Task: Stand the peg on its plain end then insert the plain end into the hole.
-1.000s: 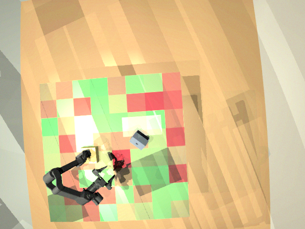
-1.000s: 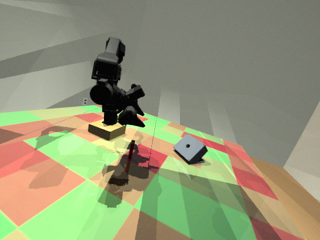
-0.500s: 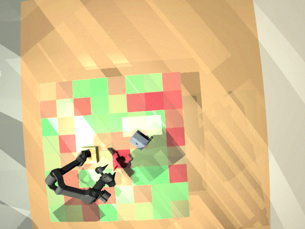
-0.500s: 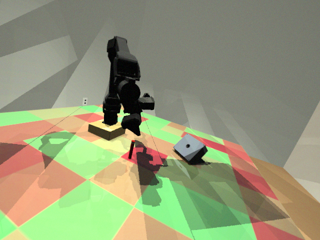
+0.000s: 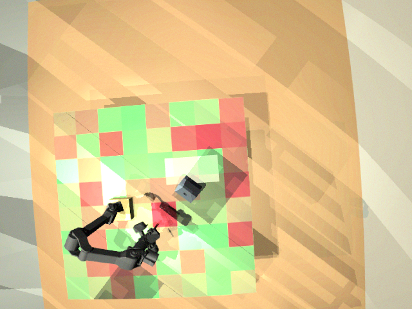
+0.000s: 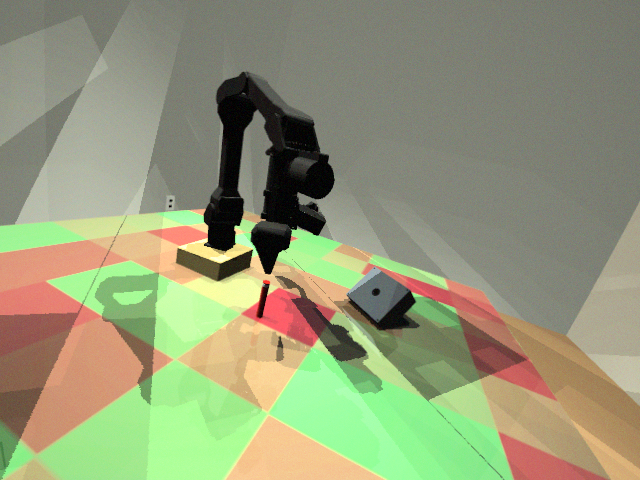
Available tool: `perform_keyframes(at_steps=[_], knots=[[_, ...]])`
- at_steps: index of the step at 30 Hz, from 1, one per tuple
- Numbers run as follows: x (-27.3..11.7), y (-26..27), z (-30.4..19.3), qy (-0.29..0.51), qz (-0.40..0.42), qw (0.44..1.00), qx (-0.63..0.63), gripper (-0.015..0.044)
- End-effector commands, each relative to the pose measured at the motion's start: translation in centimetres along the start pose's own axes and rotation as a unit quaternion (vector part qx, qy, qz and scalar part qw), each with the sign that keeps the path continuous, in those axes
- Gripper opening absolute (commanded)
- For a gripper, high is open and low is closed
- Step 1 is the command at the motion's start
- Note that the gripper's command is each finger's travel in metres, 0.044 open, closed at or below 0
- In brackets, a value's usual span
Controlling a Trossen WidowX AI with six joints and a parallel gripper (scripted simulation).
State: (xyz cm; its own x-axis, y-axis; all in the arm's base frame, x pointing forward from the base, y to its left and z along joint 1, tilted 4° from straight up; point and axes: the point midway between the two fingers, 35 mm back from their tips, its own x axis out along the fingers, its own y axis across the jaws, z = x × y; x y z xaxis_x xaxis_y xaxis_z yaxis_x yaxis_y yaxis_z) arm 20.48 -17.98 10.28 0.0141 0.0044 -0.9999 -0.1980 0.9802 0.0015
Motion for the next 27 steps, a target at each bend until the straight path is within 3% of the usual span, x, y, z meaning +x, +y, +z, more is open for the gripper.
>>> perform_keyframes(at_steps=[1,27], knots=[[-0.3,-0.4,0.1,0.032,-0.028,0.999,0.006,0.044],[2.7,-0.7,0.0,0.032,-0.027,0.999,-0.015,0.044]])
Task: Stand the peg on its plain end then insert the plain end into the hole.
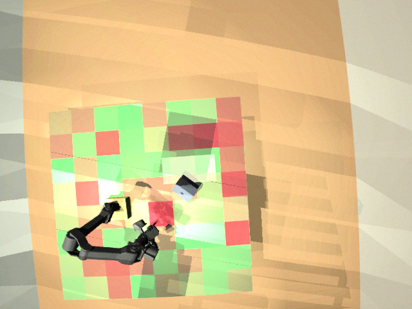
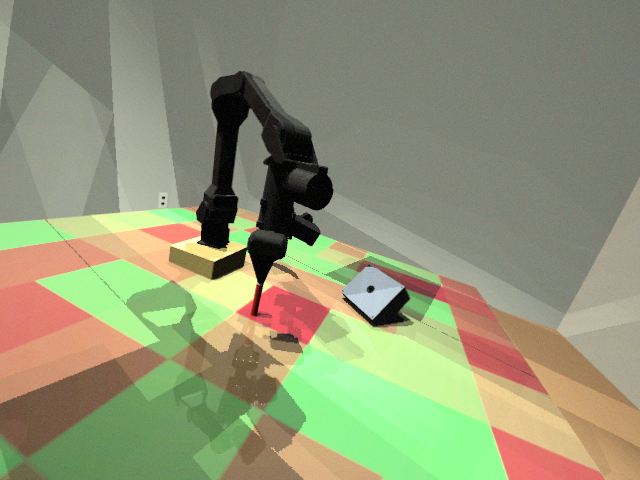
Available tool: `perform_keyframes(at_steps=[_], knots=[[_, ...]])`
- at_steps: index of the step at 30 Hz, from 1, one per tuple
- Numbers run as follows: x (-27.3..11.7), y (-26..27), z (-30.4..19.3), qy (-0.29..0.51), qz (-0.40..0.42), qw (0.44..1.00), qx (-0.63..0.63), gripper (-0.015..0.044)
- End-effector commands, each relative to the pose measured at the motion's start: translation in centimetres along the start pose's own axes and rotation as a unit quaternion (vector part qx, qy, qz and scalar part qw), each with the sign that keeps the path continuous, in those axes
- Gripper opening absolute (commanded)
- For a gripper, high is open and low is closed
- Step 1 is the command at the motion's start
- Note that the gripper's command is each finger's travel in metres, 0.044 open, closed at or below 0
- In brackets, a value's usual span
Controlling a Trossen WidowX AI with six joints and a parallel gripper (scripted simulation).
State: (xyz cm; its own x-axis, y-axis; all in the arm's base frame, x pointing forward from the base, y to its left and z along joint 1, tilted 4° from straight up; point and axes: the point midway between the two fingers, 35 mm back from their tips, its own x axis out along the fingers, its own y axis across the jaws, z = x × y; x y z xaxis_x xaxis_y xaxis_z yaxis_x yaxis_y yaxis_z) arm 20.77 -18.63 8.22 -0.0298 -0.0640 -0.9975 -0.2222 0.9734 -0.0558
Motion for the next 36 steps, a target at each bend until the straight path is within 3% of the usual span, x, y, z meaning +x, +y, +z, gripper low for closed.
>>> perform_keyframes(at_steps=[1,35,36], knots=[[0.8,0.0,-0.1,0.004,0.002,1.0,-0.003,0.044],[5.9,0.2,-0.2,0.004,0.002,1.0,-0.003,0.044],[5.6,0.1,-0.1,0.001,0.002,1.0,0.0,0.0414]])
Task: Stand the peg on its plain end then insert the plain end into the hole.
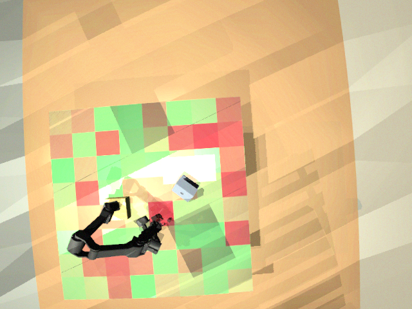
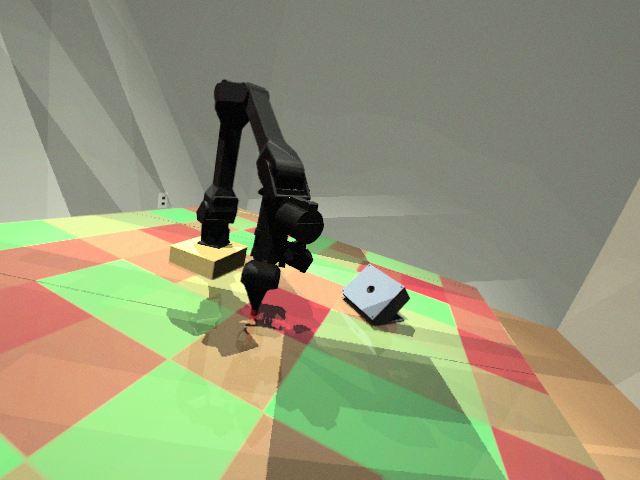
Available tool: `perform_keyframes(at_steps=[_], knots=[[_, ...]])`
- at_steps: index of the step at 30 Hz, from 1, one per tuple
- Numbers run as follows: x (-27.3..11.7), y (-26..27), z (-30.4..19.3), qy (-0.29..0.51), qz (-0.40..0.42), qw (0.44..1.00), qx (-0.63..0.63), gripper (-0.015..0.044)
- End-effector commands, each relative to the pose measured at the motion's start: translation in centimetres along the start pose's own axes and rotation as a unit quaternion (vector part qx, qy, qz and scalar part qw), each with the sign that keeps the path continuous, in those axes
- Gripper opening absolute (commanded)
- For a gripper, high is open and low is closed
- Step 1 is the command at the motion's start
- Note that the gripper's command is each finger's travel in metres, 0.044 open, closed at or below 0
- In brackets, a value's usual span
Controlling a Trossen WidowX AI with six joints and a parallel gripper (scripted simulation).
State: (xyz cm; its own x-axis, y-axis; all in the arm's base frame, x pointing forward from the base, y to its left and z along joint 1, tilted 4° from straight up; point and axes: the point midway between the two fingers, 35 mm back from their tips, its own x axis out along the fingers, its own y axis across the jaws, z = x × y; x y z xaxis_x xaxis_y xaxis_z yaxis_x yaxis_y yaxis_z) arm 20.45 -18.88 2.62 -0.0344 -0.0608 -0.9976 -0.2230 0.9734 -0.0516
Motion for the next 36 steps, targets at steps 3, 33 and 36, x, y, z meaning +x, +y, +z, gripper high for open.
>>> perform_keyframes(at_steps=[3,33,36], knots=[[0.0,0.0,0.0,0.0,-0.001,1.0,0.0,0.0335],[-4.0,-0.3,0.3,0.001,-0.001,1.0,-0.001,0.0],[-5.2,-0.3,0.3,0.001,-0.001,1.0,-0.001,0.0]])
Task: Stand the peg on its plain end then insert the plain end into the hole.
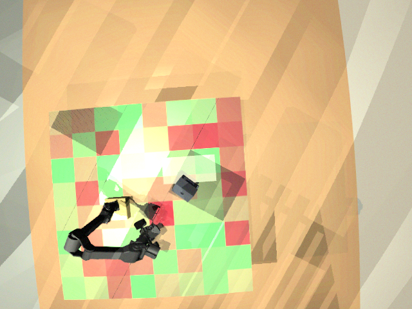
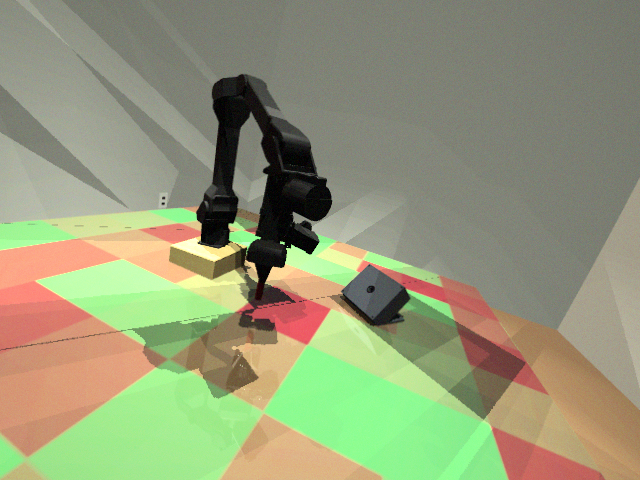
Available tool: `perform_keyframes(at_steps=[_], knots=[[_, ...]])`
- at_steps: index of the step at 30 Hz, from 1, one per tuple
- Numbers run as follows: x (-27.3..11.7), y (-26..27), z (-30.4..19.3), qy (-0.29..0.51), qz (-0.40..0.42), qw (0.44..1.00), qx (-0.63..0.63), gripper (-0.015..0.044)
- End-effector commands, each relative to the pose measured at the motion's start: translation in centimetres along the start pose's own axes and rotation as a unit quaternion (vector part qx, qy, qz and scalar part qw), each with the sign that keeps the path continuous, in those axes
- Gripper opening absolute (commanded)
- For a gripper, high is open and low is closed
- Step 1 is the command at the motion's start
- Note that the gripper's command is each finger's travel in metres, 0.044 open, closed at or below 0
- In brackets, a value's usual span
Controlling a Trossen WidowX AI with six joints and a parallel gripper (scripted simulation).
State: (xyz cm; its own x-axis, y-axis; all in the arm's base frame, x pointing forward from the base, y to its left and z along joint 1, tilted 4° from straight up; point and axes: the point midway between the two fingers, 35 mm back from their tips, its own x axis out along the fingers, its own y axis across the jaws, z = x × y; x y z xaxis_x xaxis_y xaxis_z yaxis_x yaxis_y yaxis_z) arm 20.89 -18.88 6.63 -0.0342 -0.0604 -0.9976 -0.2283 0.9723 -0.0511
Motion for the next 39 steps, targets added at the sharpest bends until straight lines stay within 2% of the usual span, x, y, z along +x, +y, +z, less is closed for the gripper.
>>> perform_keyframes(at_steps=[1,8,39], knots=[[-1.6,0.0,0.1,0.001,-0.001,1.0,0.001,0.0],[-4.0,0.0,0.1,0.002,-0.001,1.0,0.001,0.0],[-3.3,1.1,6.1,-0.138,0.046,0.989,0.032,0.0]])
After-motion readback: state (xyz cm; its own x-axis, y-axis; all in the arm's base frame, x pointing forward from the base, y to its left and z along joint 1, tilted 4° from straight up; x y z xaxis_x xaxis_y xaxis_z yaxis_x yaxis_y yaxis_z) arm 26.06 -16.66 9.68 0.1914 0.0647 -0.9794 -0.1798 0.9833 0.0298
